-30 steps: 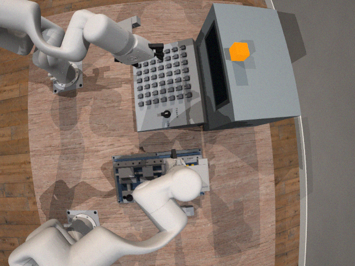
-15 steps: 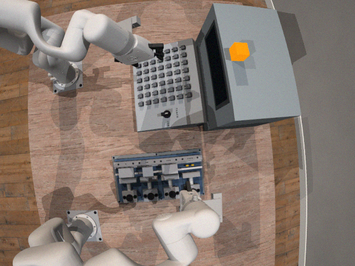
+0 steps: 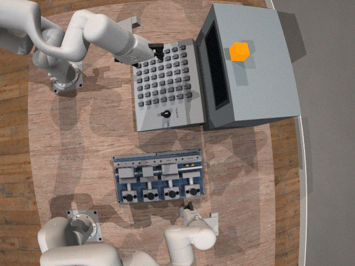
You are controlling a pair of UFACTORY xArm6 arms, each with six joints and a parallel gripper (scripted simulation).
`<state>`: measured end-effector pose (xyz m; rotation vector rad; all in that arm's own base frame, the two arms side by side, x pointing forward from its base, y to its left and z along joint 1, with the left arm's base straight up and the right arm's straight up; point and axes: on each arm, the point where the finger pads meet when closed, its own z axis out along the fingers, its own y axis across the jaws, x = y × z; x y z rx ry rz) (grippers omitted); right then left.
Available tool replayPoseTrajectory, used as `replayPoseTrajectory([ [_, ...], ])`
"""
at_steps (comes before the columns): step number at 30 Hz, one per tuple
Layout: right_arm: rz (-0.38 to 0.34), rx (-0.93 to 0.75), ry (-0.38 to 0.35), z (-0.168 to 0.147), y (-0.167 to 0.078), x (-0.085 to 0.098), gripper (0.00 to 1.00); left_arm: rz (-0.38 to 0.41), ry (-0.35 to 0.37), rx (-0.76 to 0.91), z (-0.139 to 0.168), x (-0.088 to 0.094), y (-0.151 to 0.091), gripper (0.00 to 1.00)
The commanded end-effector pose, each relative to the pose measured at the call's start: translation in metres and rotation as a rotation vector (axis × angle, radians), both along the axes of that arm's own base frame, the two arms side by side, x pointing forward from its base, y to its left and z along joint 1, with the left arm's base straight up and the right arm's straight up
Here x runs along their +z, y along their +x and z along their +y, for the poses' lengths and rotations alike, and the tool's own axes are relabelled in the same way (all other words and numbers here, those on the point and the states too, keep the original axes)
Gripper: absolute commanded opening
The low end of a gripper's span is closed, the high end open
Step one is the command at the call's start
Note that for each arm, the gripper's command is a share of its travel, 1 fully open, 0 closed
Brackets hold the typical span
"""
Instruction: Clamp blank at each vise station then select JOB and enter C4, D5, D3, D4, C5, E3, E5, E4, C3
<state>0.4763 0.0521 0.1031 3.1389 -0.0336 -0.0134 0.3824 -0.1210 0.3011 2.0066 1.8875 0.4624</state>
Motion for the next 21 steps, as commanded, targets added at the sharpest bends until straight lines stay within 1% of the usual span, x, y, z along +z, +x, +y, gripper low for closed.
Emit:
replayPoseTrajectory([
  [1,-0.014,0.002,0.003,0.0,0.006,0.001,0.69,-0.005,-0.002,0.0,0.0,0.002,0.001,1.0],
  [7,-0.014,0.002,0.003,0.0,0.006,0.001,0.69,-0.005,-0.002,0.0,0.0,0.002,0.001,1.0],
  [10,-0.014,0.002,0.003,0.0,0.006,-0.003,0.69,-0.005,-0.002,0.0,0.0,0.002,0.001,1.0],
  [18,-0.014,0.002,0.003,0.0,0.007,-0.029,0.69,-0.005,-0.002,0.0,0.0,0.002,0.001,1.0],
  [21,-0.014,0.002,0.003,0.0,0.007,-0.036,0.69,-0.005,-0.002,0.0,0.0,0.002,0.001,1.0],
])
